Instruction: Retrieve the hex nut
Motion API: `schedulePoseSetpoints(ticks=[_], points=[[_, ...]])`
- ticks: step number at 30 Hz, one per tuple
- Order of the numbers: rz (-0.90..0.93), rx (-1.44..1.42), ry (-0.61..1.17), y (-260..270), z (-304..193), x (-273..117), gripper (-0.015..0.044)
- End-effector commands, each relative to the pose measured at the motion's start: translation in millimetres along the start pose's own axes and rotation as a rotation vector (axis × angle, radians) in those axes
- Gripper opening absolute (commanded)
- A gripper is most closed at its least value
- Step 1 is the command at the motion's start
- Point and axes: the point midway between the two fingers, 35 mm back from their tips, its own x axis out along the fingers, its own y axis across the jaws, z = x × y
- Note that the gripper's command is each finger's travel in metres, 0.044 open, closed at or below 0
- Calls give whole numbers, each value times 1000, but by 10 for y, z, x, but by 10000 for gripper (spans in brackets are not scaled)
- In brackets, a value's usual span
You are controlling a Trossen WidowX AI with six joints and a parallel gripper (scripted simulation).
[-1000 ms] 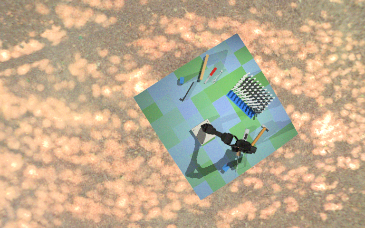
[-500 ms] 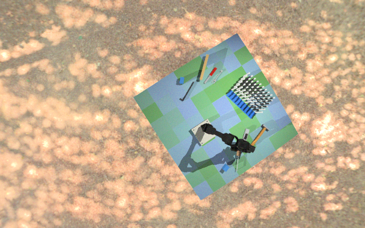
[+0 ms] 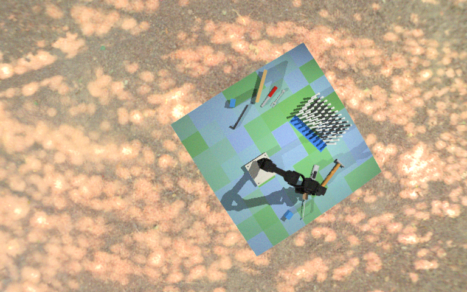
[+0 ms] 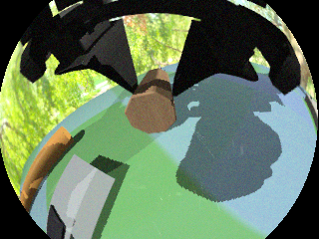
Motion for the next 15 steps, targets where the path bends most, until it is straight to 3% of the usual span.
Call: schedulePoseSetpoints(ticks=[1,4,15], points=[[-1,-3,-1,-43,-41,-49,81],[-1,-2,-1,-132,-140,-168,3],[-1,-1,0,-377,-511,-676,0]])
